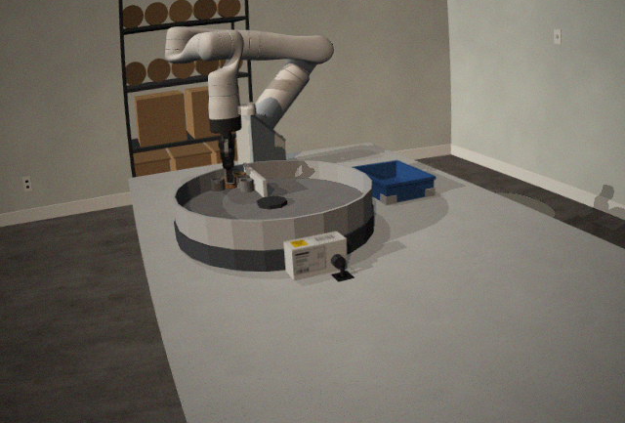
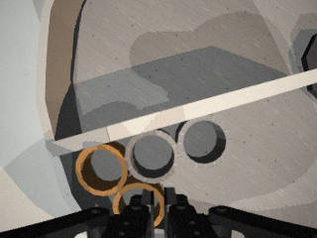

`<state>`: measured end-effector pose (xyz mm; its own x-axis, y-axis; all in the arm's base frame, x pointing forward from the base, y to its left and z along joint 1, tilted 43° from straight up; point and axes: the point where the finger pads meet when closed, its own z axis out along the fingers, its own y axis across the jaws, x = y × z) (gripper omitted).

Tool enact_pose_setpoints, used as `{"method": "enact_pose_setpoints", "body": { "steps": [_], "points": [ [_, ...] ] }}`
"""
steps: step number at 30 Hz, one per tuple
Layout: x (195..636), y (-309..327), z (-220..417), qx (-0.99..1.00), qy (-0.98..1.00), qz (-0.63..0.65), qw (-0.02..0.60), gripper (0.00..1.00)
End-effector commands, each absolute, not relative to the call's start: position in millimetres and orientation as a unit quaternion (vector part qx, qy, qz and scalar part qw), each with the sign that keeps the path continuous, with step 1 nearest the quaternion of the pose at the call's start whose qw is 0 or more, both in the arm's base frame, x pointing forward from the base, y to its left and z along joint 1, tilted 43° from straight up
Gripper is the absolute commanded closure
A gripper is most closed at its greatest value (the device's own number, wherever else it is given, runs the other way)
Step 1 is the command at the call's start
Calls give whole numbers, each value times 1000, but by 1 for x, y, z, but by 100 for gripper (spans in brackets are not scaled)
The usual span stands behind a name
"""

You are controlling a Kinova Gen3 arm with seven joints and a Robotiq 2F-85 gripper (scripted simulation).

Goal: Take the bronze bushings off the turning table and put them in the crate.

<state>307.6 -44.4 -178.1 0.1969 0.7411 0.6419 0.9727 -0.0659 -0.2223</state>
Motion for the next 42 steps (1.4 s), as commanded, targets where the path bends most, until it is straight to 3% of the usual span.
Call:
{"method": "enact_pose_setpoints", "body": {
  "steps": [1, 42],
  "points": [
    [308, -45, -178, -707, -606, -184, 314, 100],
    [313, -55, -168, -706, -607, -184, 315, 100]
  ]
}}
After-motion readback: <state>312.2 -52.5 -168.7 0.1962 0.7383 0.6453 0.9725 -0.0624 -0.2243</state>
